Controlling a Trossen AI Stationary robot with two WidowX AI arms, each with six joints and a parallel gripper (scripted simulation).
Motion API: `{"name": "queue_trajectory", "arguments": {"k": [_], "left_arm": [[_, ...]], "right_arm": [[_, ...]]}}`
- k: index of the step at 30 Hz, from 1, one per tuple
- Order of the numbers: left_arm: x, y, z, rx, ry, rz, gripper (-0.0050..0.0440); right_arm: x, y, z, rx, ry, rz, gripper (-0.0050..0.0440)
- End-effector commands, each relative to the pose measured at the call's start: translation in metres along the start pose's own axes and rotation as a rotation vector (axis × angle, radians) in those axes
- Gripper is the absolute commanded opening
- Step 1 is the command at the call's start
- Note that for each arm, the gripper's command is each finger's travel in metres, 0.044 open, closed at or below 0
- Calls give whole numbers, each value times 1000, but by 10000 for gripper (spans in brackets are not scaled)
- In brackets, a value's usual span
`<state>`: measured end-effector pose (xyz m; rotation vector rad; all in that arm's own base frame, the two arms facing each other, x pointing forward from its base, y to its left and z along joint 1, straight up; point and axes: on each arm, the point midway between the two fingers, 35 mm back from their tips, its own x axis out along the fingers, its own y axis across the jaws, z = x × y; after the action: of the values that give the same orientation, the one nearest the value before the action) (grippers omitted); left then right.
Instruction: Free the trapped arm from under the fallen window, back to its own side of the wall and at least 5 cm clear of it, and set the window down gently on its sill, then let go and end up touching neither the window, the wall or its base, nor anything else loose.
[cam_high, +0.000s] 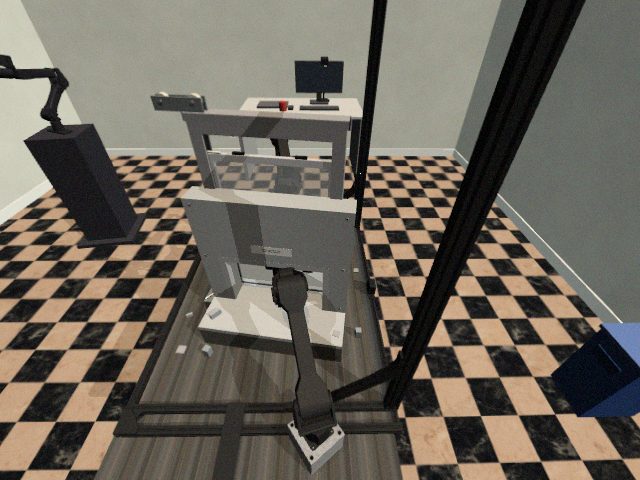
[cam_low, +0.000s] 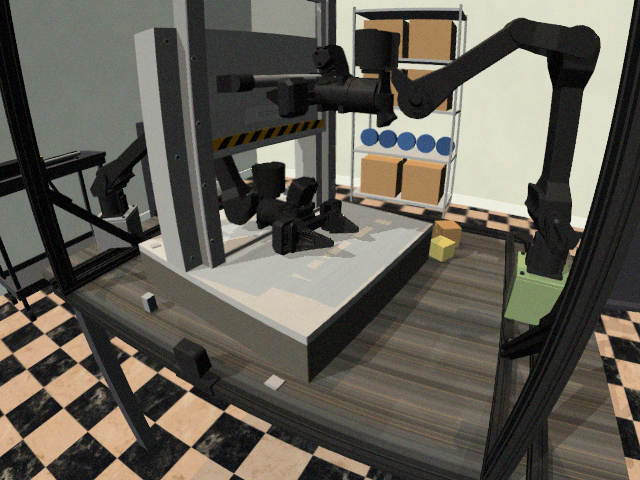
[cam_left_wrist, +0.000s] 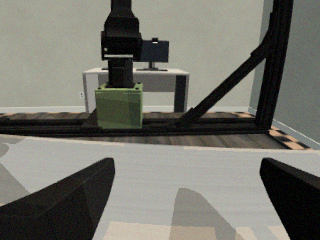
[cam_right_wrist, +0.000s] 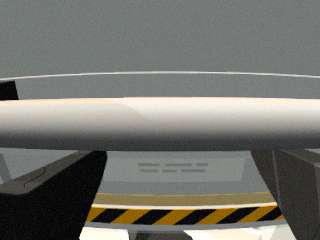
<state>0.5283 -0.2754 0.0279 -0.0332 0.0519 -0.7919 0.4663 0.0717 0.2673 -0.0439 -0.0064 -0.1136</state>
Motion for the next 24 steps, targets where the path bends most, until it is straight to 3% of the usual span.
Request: {"name": "queue_trajectory", "arguments": {"k": [1, 16, 24], "left_arm": [[0, 0, 0, -4, 1, 1, 400], [0, 0, 0, -4, 1, 1, 400], [0, 0, 0, -4, 1, 1, 400]], "right_arm": [[-6, -2, 65, 43, -111, -3, 400], [-3, -2, 73, 43, -108, -3, 400], [-2, -2, 59, 43, -155, -3, 400]]}}
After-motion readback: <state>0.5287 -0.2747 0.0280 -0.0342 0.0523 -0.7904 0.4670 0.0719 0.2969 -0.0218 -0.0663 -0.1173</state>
